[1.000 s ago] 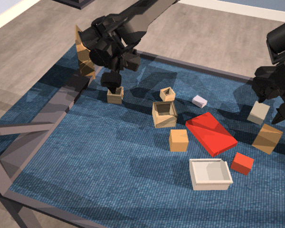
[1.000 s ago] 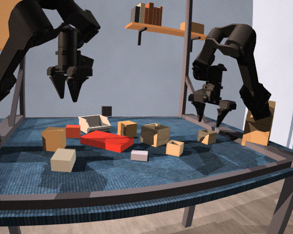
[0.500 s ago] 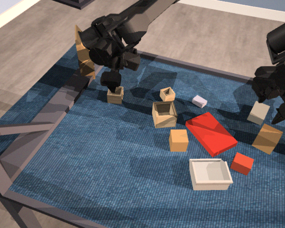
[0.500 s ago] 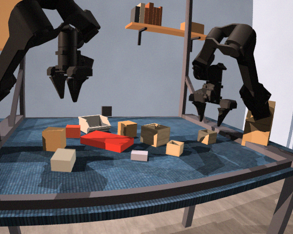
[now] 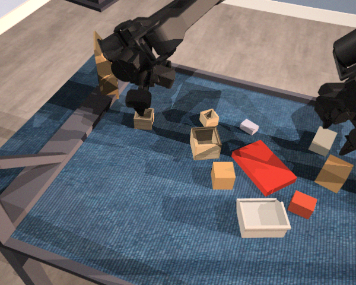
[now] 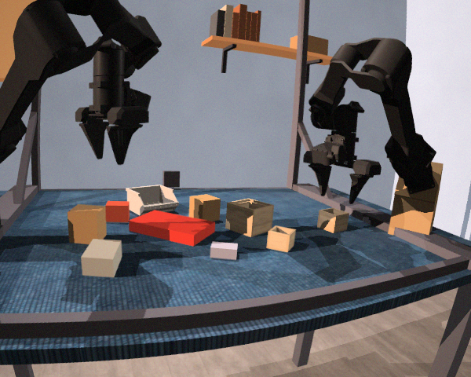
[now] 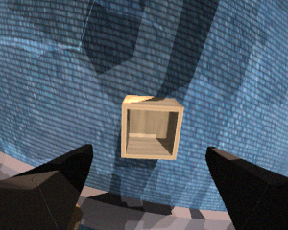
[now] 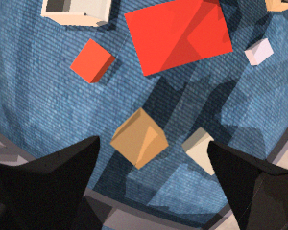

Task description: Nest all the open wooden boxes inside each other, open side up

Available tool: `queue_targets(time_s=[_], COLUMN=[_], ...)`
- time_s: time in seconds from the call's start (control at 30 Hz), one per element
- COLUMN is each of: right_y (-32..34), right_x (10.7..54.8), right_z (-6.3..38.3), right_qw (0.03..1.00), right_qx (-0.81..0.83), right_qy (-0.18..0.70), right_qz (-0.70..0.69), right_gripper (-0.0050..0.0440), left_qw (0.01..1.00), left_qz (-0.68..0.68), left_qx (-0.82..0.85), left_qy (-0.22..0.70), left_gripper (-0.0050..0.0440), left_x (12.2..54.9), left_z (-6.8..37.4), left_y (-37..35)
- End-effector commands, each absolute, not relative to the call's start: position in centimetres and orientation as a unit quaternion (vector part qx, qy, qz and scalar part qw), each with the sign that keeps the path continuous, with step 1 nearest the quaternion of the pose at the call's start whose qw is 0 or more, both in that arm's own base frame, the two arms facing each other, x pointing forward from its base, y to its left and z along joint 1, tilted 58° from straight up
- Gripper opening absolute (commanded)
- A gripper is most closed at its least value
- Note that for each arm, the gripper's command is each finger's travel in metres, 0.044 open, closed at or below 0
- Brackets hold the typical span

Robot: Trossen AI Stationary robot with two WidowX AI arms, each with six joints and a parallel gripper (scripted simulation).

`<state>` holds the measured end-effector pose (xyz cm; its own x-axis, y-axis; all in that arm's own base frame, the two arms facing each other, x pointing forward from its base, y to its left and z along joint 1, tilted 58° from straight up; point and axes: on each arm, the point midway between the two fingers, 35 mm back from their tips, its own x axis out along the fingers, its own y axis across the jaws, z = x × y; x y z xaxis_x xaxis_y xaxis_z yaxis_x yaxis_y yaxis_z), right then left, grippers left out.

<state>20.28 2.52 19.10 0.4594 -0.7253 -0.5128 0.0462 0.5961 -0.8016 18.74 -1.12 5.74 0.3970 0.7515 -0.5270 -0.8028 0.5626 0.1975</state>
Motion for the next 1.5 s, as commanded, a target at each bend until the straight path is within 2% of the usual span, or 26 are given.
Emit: queue_targets(time_s=[0.0,0.4,0.57,0.9,0.97,1.03,1.47], right_y=[2.6,2.6,2.6,2.6,2.6,2.6,2.6], right_x=[20.33,20.33,20.33,20.33,20.33,20.33,20.33], right_z=[19.21,19.21,19.21,19.21,19.21,19.21,19.21], right_qw=[0.77,0.77,0.77,0.77,0.77,0.77,0.77], right_qx=[-0.371,-0.371,-0.371,-0.371,-0.371,-0.371,-0.371], right_qy=[0.454,0.454,0.454,0.454,0.454,0.454,0.454], right_qz=[-0.25,-0.25,-0.25,-0.25,-0.25,-0.25,-0.25], right_gripper=[0.04,0.04,0.04,0.04,0.04,0.04,0.04], left_qw=[0.835,0.835,0.837,0.821,0.821,0.81,0.739], left_qz=[0.464,0.464,0.455,0.377,0.377,0.352,0.244], left_qx=[-0.047,-0.047,-0.022,0.159,0.159,0.209,0.391], left_qy=[0.29,0.29,0.304,0.398,0.398,0.42,0.49], left_gripper=[0.04,0.04,0.028,0.004,0.004,0.0,0.0], left_x=[18.85,18.85,18.86,18.86,18.86,18.86,18.87], left_z=[5.83,5.83,5.84,5.83,5.83,5.84,5.86], left_y=[-1.25,-1.25,-1.28,-1.36,-1.36,-1.39,-1.45])
